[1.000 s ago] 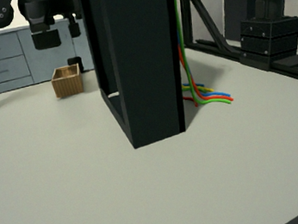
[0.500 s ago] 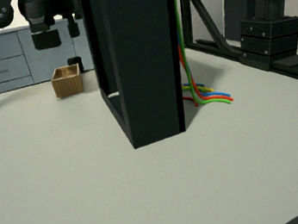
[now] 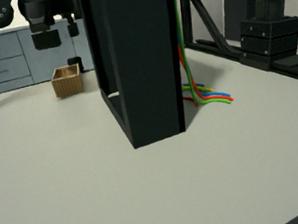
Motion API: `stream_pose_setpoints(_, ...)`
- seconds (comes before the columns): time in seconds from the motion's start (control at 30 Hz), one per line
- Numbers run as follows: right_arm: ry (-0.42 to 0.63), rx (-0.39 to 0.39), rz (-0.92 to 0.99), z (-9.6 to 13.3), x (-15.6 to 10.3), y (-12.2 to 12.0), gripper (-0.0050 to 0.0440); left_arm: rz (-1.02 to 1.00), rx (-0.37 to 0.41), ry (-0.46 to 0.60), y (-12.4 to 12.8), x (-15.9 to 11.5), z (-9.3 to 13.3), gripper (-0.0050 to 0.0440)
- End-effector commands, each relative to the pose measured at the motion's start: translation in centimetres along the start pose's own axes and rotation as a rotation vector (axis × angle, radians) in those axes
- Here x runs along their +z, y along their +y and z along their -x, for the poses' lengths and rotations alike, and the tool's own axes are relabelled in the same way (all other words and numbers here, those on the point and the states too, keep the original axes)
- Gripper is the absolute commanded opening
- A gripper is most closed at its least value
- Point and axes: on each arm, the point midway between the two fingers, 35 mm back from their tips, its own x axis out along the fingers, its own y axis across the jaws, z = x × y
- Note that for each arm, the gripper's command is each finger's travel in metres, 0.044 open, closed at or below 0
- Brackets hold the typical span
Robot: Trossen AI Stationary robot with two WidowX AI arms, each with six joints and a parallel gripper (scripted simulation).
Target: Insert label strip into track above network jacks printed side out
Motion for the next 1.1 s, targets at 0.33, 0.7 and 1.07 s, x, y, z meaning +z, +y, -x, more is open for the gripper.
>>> stream_pose_setpoints(0.33,0.002,0.005,0.029,1.0,0.1,1.1,0.0085,0.026,-0.023,-0.001,-1.6,-1.6,-0.1,-0.0050)
stream_pose_setpoints(0.7,-0.013,0.005,0.043,1.4,0.5,1.5,0.0157,0.026,-0.023,-0.001,-1.6,-1.6,-0.1,-0.0050)
stream_pose_setpoints(1.07,-0.065,0.004,0.186,0.9,0.6,7.0,0.0373,0.026,-0.023,-0.001,-1.6,-1.6,-0.1,-0.0050)
